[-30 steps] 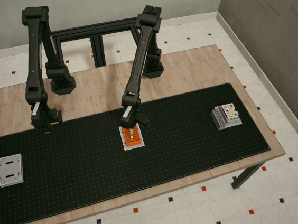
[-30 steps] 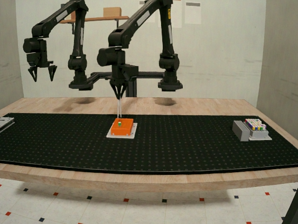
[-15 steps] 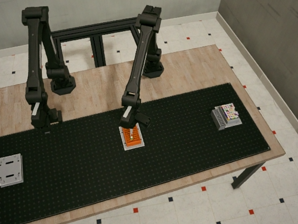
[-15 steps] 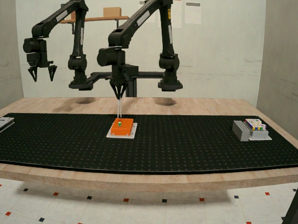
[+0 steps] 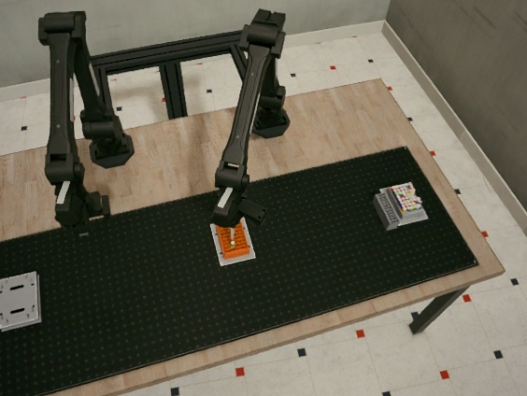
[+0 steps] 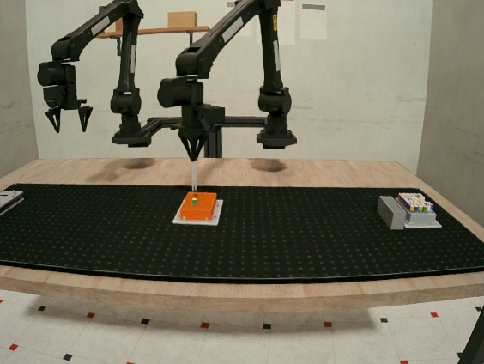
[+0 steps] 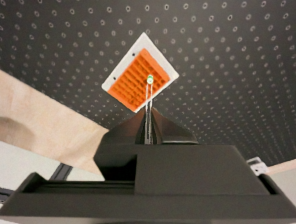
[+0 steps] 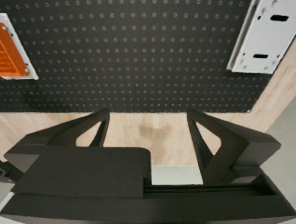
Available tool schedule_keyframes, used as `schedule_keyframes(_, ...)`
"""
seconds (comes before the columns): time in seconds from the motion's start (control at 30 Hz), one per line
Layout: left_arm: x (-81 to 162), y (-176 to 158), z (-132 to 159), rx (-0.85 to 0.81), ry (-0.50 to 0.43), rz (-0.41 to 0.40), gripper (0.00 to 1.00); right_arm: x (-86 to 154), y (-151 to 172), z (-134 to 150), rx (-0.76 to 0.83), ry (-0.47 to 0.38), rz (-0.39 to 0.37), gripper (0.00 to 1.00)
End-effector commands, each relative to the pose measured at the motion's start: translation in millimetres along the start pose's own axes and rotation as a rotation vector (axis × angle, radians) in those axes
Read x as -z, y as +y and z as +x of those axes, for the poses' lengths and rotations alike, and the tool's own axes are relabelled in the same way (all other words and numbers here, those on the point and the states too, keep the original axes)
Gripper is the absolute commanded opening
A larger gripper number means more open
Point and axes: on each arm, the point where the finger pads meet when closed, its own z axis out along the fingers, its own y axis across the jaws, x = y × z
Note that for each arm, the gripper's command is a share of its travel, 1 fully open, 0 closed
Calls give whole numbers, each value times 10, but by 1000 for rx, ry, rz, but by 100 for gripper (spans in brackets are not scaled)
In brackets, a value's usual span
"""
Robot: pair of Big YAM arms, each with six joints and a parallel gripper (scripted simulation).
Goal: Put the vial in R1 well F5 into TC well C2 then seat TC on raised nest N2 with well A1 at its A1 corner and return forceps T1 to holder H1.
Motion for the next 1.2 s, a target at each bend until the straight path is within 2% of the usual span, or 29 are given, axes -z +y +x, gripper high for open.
schedule_keyframes(0.0,277,-190,30,-4,-16,69,8,4,2,-6,8,14,-4,100)
schedule_keyframes(0.37,358,-287,6,-4,-21,89,8,4,2,-6,8,14,-4,100)
schedule_keyframes(1.17,360,-290,7,-4,-19,84,7,4,2,-6,8,14,-4,100)
